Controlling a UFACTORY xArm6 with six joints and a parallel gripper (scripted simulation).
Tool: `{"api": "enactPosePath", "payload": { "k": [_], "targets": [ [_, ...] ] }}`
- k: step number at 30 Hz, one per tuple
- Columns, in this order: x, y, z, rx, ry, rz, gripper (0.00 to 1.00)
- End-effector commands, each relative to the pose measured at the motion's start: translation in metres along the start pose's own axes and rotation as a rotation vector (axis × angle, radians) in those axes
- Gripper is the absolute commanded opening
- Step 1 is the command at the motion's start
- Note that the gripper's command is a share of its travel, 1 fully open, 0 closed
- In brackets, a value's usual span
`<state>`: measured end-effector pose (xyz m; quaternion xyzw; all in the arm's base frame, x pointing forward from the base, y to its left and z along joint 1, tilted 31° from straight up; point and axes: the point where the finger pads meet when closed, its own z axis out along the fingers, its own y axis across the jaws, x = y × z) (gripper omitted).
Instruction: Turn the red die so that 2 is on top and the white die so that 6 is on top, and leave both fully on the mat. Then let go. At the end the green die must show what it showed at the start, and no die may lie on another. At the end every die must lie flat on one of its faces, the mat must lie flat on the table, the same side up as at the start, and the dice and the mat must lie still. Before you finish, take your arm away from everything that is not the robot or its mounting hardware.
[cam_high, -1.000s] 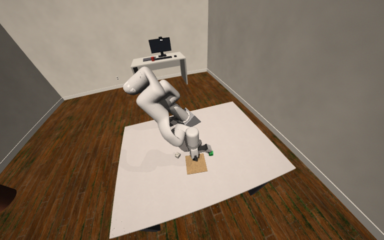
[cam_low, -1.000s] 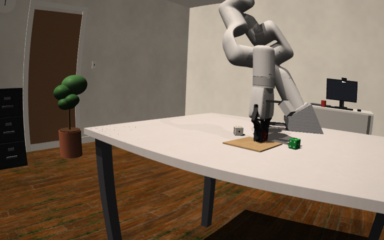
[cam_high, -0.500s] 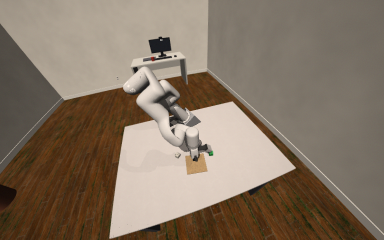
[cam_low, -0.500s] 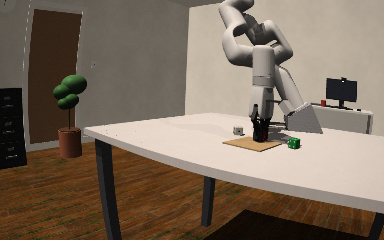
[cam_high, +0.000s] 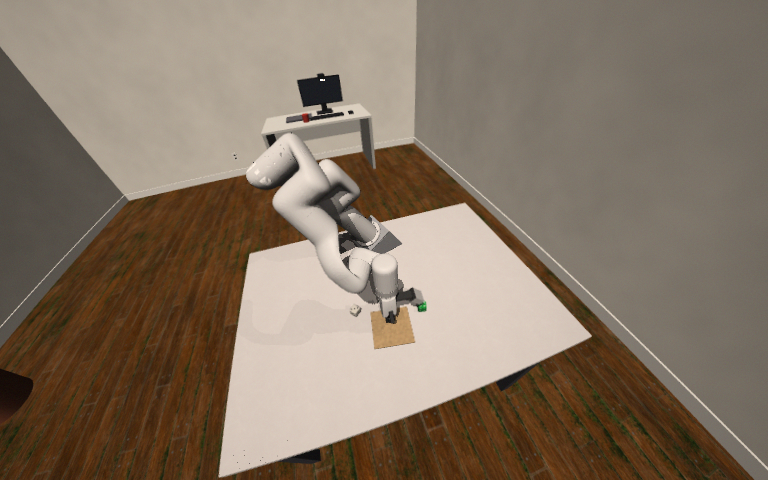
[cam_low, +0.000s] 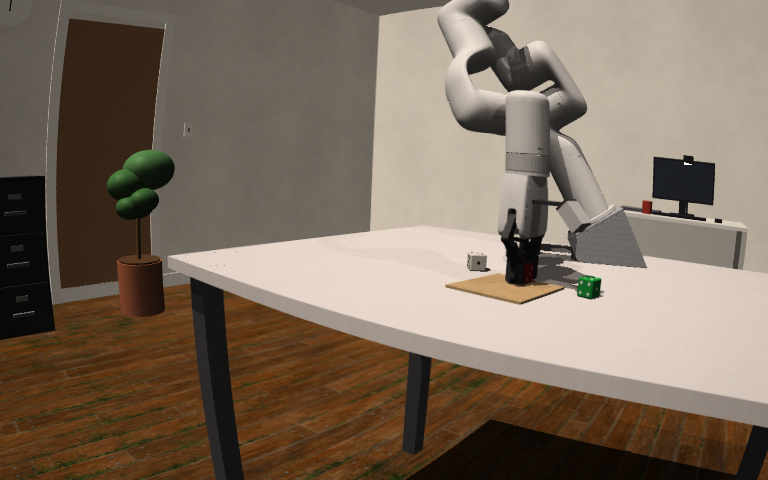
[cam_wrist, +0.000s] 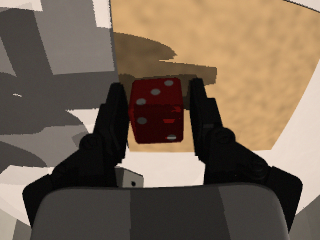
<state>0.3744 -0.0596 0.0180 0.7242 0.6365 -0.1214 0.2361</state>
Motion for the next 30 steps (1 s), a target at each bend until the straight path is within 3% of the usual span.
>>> {"api": "enactPosePath", "payload": {
  "k": [1,7,24,30],
  "targets": [
    [0.000,0.001,-0.001,-0.003,0.001,0.001,0.47],
    [0.000,0.001,-0.010,-0.003,0.001,0.001,0.47],
    [0.000,0.001,-0.081,-0.003,0.001,0.001,0.47],
    [0.000,0.001,-0.091,-0.003,0.001,0.001,0.47]
  ]
}}
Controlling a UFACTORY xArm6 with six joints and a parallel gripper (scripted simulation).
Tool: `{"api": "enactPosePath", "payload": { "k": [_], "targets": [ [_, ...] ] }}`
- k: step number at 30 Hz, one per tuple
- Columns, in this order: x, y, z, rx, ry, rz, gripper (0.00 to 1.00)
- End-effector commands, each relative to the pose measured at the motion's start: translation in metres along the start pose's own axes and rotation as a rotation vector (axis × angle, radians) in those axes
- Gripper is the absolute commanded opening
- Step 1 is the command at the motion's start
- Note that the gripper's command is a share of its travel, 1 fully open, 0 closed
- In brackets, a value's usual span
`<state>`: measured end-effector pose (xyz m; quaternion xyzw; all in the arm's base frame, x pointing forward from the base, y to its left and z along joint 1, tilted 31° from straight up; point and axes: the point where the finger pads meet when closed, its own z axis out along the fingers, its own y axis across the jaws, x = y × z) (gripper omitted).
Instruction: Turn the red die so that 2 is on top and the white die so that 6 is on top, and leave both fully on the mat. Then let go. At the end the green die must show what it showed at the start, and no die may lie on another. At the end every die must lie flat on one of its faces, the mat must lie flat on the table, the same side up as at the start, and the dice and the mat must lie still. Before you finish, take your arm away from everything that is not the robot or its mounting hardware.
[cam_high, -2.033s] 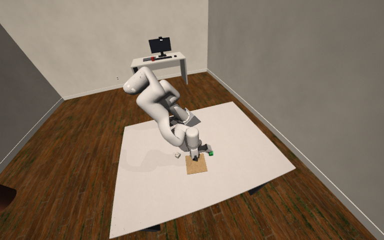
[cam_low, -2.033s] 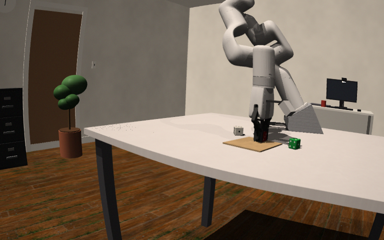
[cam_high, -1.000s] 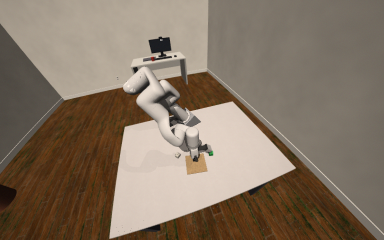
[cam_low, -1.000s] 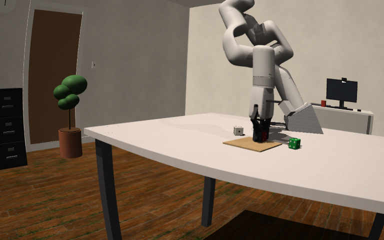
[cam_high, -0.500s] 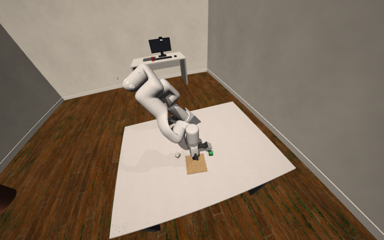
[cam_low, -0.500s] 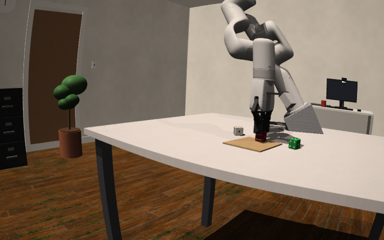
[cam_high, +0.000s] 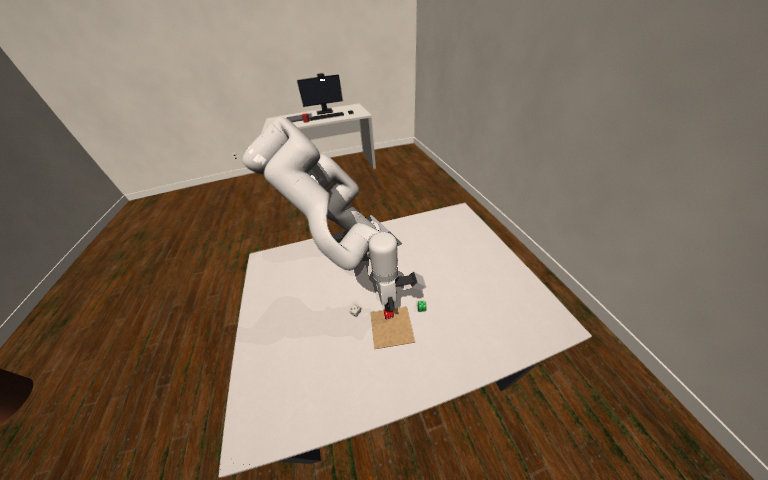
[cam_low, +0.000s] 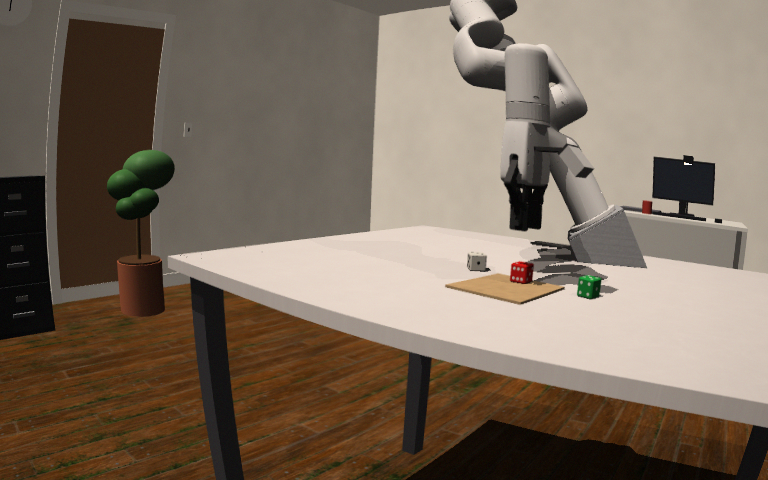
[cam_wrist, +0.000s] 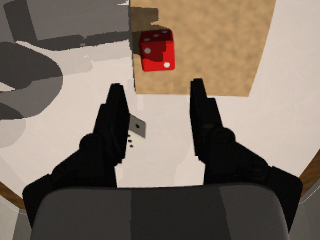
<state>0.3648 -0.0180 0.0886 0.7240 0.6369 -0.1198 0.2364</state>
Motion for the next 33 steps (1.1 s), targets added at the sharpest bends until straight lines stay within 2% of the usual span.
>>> {"api": "enactPosePath", "payload": {
  "k": [1,2,26,33],
  "targets": [
    [-0.0006,0.0004,-0.0083,0.000,-0.001,0.001,0.47],
    [-0.0006,0.0004,-0.0083,0.000,-0.001,0.001,1.00],
    [-0.0008,0.0004,-0.0083,0.000,-0.001,-0.002,1.00],
    [-0.0053,-0.0004,-0.0082,0.001,0.000,-0.079,1.00]
  ]
}}
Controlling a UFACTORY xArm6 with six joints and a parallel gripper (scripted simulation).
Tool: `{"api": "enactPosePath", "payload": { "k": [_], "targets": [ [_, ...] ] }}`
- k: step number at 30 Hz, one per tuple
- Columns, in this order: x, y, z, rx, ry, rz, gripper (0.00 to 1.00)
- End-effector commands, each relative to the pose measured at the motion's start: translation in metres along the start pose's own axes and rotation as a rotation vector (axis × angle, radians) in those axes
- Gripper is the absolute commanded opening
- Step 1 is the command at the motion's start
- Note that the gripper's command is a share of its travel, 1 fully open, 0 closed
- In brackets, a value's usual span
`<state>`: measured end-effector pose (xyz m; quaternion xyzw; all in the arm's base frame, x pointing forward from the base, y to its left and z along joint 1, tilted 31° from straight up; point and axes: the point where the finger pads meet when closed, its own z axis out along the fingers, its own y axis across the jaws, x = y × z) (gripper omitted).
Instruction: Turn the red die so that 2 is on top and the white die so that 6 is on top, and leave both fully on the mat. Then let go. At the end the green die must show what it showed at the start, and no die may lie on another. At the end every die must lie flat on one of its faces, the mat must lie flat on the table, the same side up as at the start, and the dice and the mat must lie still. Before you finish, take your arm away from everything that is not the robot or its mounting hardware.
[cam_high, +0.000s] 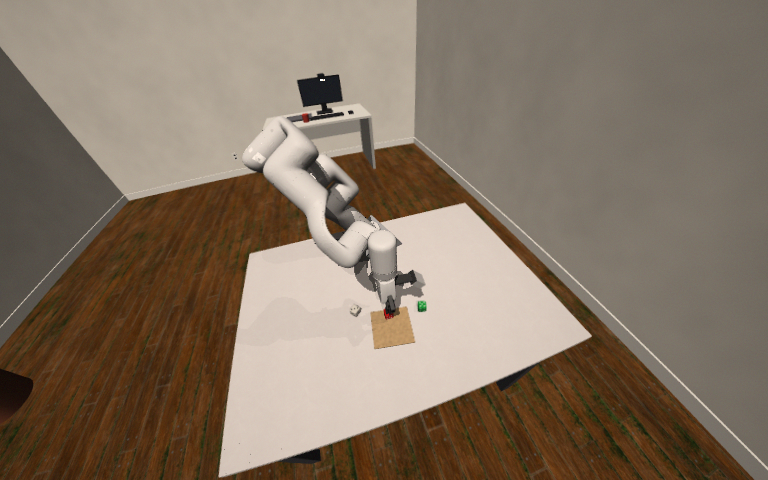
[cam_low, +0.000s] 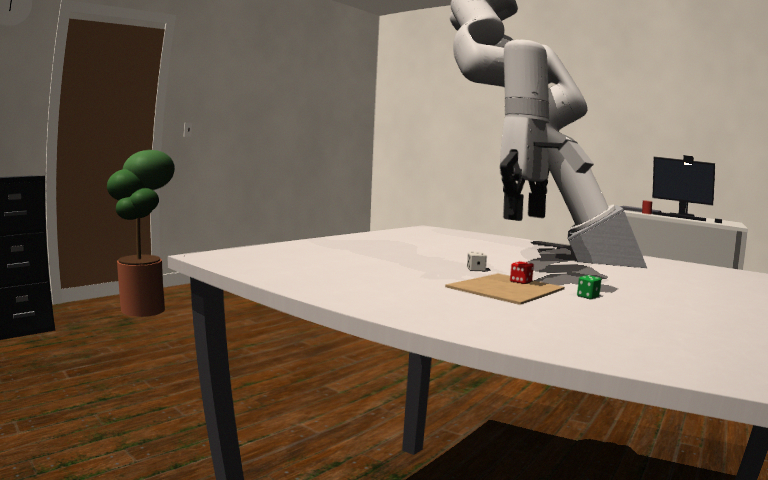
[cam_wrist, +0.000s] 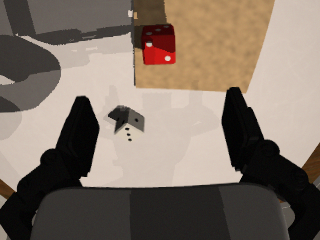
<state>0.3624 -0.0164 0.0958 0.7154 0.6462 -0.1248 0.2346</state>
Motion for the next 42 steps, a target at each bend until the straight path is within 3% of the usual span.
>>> {"api": "enactPosePath", "payload": {
  "k": [1,42],
  "targets": [
    [-0.004,0.000,-0.001,-0.002,0.002,-0.075,1.00],
    [-0.064,-0.019,0.002,-0.005,0.008,-1.185,1.00]
  ]
}}
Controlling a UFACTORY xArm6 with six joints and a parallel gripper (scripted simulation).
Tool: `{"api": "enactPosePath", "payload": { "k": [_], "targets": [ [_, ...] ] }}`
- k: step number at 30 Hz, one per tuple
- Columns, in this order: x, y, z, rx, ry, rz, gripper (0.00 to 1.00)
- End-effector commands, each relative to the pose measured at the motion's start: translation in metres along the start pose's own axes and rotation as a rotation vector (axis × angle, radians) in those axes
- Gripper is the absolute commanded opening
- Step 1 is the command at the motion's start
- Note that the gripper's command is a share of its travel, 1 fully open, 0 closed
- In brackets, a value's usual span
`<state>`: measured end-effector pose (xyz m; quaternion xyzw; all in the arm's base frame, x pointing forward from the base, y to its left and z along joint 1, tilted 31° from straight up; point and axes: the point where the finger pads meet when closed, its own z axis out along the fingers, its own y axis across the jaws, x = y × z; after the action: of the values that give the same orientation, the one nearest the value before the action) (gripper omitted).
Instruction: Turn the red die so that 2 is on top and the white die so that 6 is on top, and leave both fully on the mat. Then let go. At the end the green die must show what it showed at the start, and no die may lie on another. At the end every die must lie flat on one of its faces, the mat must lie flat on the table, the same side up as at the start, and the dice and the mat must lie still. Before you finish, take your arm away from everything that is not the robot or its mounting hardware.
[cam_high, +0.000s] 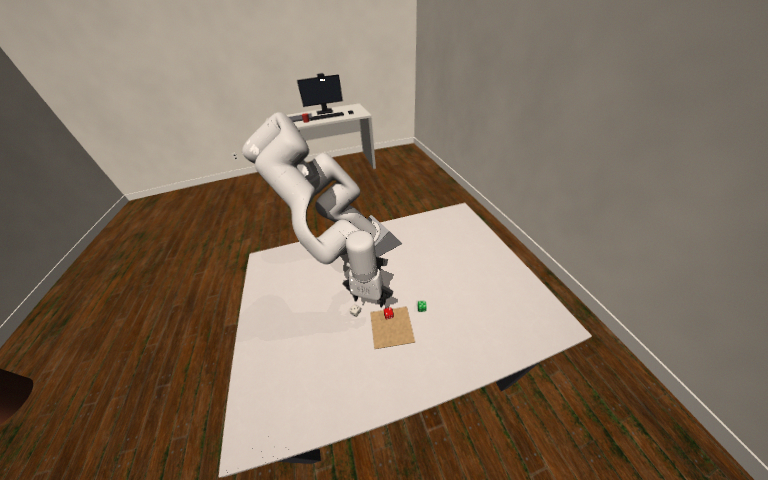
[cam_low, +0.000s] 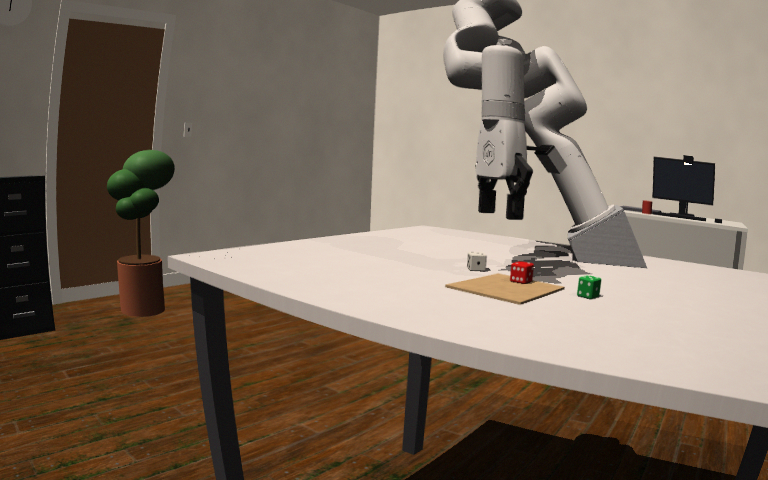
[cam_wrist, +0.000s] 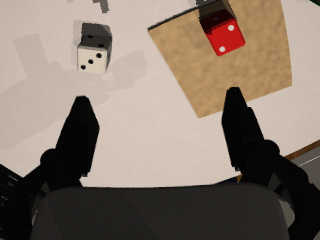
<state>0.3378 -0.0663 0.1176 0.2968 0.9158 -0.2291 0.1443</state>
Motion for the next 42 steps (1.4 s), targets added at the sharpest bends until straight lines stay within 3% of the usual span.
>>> {"api": "enactPosePath", "payload": {
  "k": [1,42],
  "targets": [
    [-0.002,-0.008,0.000,-0.014,0.012,-0.172,1.00],
    [-0.003,-0.063,0.005,-0.012,0.001,-1.222,1.00]
  ]
}}
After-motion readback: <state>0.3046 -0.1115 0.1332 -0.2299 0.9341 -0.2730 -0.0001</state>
